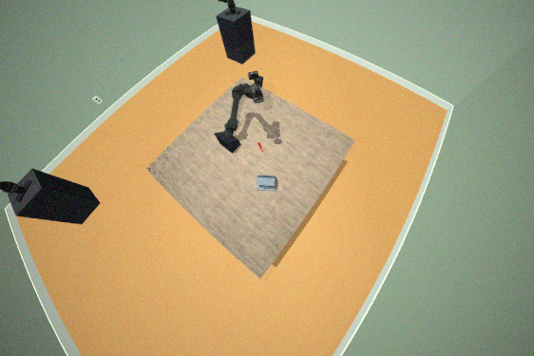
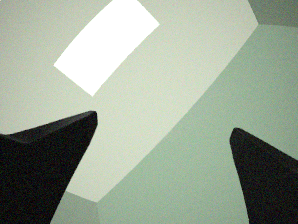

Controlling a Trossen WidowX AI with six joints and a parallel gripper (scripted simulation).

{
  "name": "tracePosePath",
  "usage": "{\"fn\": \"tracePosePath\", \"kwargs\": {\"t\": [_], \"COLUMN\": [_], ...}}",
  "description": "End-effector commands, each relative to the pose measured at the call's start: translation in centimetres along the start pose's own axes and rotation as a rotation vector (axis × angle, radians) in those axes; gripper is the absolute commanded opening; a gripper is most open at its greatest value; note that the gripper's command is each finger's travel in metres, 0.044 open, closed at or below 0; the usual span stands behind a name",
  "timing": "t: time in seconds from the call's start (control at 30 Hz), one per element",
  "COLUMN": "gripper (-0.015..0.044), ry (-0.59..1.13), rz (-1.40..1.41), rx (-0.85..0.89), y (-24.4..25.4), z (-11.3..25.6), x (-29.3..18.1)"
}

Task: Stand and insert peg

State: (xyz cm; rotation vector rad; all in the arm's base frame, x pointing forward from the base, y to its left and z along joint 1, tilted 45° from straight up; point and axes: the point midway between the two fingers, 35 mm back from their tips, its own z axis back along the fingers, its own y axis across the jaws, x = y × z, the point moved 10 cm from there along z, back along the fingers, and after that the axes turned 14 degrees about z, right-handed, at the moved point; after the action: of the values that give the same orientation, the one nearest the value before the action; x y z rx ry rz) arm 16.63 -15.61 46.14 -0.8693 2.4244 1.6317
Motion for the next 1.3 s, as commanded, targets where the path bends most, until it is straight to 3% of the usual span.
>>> {"fn": "tracePosePath", "kwargs": {"t": [0.0,0.6,1.27], "gripper": [0.044,0.044,0.044], "ry": [0.066,0.404,0.896], "rz": [0.105,0.507,0.851], "rx": [-0.086,-0.405,-0.7], "y": [-2.1,-9.6,-17.4], "z": [-0.2,0.9,4.9], "x": [-0.7,-3.2,-4.8]}}
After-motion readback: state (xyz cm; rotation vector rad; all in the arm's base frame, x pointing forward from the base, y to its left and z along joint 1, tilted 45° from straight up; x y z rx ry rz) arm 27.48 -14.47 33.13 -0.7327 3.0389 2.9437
